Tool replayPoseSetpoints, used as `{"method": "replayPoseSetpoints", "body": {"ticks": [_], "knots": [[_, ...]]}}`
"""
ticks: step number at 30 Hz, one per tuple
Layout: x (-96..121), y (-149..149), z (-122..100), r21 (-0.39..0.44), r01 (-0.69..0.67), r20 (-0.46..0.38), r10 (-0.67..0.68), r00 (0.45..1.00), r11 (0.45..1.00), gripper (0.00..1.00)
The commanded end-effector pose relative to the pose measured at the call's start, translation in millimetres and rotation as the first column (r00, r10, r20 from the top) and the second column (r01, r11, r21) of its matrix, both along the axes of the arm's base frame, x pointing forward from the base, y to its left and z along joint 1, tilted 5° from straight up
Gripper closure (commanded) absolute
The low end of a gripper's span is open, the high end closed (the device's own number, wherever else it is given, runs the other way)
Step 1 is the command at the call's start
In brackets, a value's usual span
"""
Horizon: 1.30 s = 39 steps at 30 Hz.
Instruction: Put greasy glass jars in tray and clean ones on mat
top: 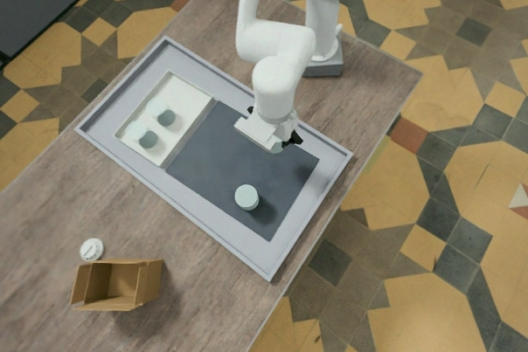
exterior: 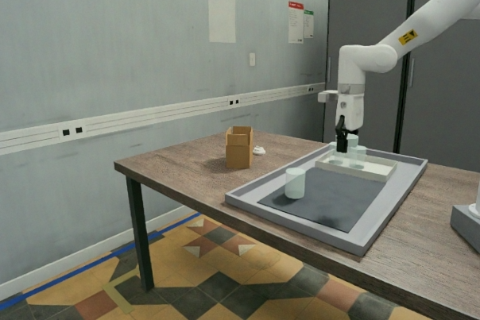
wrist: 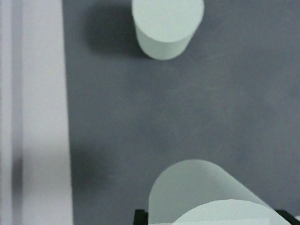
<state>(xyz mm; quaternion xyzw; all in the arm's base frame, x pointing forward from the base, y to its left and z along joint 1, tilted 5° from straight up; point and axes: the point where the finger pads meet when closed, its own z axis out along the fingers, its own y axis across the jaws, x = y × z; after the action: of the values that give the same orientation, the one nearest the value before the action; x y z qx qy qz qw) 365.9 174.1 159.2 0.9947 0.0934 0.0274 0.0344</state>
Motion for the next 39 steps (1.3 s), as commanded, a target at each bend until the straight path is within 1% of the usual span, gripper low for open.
{"method": "replayPoseSetpoints", "body": {"ticks": [1,4,19,21,36,39], "knots": [[4,-16,3,0.002,-0.001,0.004,0.001,1.000,1.000,1.00],[5,-19,4,0.002,-0.001,0.004,0.001,1.000,1.000,1.00],[15,-68,7,0.002,-0.001,0.004,0.001,1.000,1.000,1.00],[15,-68,7,0.002,-0.001,0.004,0.001,1.000,1.000,1.00],[25,-116,11,0.002,-0.001,0.004,0.001,1.000,1.000,1.00],[26,-120,11,0.002,-0.001,0.004,0.001,1.000,1.000,1.00]]}}
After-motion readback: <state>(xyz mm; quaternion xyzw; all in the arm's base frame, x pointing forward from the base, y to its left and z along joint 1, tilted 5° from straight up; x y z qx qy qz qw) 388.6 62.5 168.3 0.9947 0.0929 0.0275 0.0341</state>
